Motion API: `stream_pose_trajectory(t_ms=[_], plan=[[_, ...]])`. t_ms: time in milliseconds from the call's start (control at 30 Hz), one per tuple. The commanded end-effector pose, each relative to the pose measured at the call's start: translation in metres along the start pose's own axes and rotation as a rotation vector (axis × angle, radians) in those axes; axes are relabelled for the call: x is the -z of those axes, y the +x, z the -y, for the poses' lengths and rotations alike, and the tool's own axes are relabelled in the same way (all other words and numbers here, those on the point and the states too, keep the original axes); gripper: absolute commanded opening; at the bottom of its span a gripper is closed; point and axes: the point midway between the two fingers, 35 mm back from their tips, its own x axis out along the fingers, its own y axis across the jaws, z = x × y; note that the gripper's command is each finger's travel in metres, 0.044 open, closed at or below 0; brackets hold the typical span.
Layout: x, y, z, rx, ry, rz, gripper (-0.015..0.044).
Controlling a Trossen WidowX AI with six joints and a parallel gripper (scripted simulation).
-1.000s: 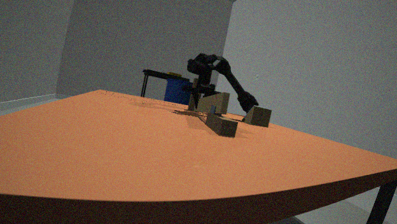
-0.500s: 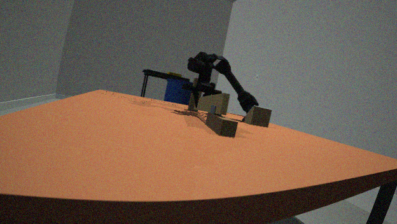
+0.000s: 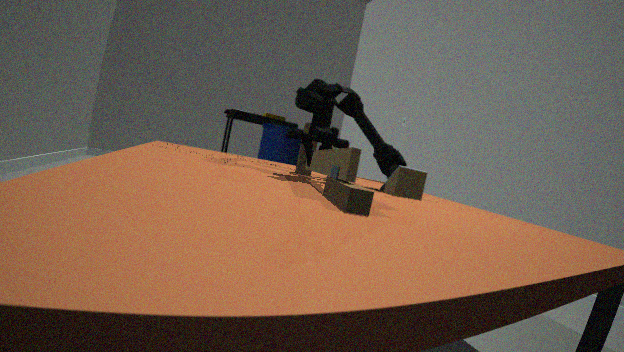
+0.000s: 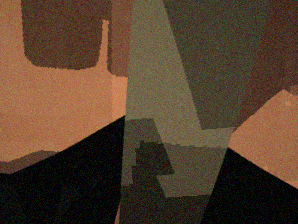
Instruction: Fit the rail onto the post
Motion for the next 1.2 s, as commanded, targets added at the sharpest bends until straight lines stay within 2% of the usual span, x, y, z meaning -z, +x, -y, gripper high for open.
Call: stream_pose_trajectory(t_ms=[0, 1167], plan=[[-0.004, -0.008, 0.001, 0.007, 0.002, 0.017, 0.0000], [-0.004, -0.019, 0.001, 0.007, 0.002, 0.017, 0.0000]])
